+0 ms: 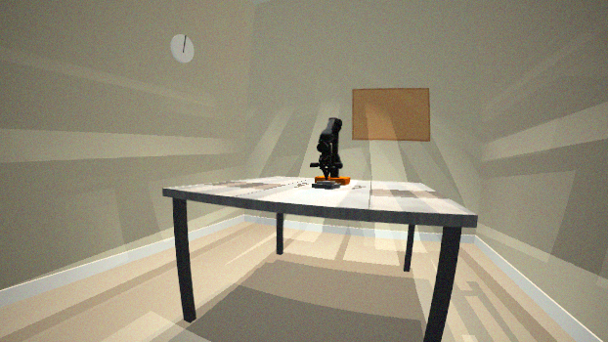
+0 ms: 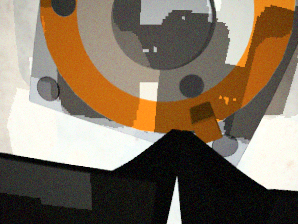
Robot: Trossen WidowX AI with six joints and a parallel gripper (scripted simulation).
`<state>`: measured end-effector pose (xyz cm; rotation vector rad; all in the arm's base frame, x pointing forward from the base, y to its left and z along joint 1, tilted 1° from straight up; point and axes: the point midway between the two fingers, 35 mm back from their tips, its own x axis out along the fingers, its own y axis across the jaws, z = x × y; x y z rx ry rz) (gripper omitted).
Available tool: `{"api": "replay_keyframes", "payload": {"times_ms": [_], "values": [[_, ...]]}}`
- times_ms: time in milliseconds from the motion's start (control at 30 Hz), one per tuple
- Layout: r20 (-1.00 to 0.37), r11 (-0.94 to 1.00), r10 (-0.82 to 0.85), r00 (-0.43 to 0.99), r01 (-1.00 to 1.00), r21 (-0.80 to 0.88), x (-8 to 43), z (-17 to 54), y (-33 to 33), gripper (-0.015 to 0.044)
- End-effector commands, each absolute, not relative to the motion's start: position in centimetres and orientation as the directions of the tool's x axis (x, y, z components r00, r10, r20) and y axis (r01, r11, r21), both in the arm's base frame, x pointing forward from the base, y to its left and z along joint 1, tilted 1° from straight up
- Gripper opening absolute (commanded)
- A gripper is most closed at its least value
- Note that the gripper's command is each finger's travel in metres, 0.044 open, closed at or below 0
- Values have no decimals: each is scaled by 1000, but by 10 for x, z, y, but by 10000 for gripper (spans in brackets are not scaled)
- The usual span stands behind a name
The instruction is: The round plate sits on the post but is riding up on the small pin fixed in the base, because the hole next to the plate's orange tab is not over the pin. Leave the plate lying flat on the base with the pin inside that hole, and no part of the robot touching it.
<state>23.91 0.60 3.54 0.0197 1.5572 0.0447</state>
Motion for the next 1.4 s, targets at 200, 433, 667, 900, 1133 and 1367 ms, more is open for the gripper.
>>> {"api": "replay_keyframes", "payload": {"times_ms": [200,433,667,900,1133,1367], "values": [[-1000,1000,16,21,-7,16,242,35,-3,0],[-1000,1000,16,21,-7,16,242,35,-3,0],[-1000,1000,16,21,-7,16,242,35,-3,0],[-1000,1000,16,21,-7,16,242,35,-4,0],[-1000,1000,15,22,-7,15,245,35,-9,0],[-1000,1000,15,22,-7,15,245,35,-10,0]]}}
